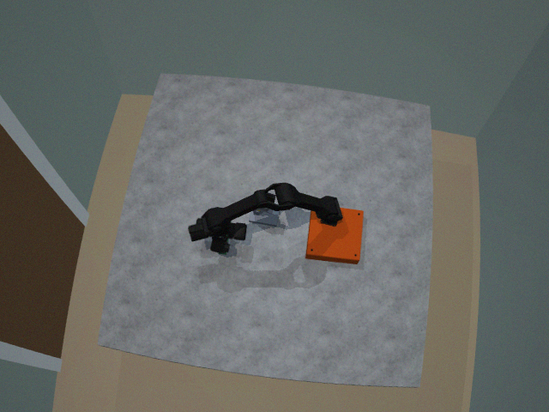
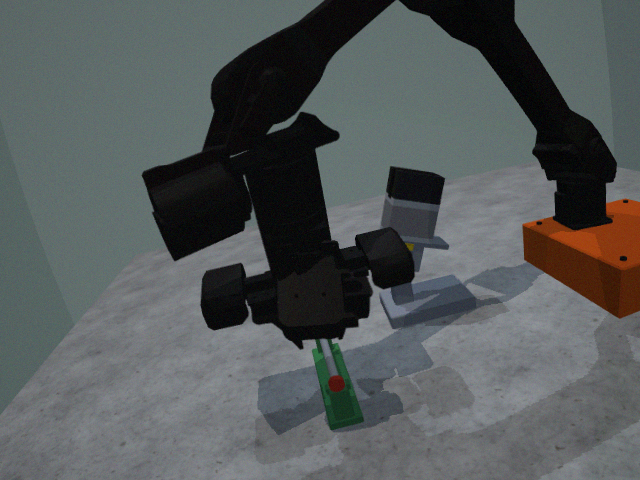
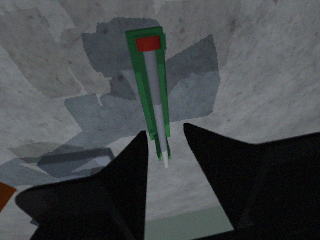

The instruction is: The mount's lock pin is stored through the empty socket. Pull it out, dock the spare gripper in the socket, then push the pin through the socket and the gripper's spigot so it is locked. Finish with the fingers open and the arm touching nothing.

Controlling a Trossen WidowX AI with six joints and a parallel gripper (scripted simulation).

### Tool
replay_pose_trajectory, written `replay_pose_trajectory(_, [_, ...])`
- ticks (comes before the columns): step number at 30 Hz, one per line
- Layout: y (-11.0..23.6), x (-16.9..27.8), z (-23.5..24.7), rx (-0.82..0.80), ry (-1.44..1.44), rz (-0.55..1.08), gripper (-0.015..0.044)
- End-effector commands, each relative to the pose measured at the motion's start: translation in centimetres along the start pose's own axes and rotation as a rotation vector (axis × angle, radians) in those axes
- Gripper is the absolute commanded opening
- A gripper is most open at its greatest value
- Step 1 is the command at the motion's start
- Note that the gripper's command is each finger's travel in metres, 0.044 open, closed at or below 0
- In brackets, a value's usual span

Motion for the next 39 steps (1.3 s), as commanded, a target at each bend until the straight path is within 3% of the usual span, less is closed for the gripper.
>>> replay_pose_trajectory(1, [-0.9,-0.2,0.1,-0.006,0.003,0.006,0.0180])
replay_pose_trajectory(25, [-3.6,-0.9,0.4,-0.006,0.003,0.006,0.0180])
replay_pose_trajectory(32, [-3.6,-0.9,0.4,-0.006,0.003,0.006,0.0000])
replay_pose_trajectory(39, [-3.6,-0.9,0.4,-0.006,0.003,0.006,0.0000])
Point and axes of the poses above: the point midway between the two fingers, 35 mm back from their tips, its own y axis back along the fingers, its own z axis across the jaws, x = y × z, the point moved 7 cm from there along y, back along the fingers, and after that the axes turned 3 degrees about -y, right-handed, at the moved point
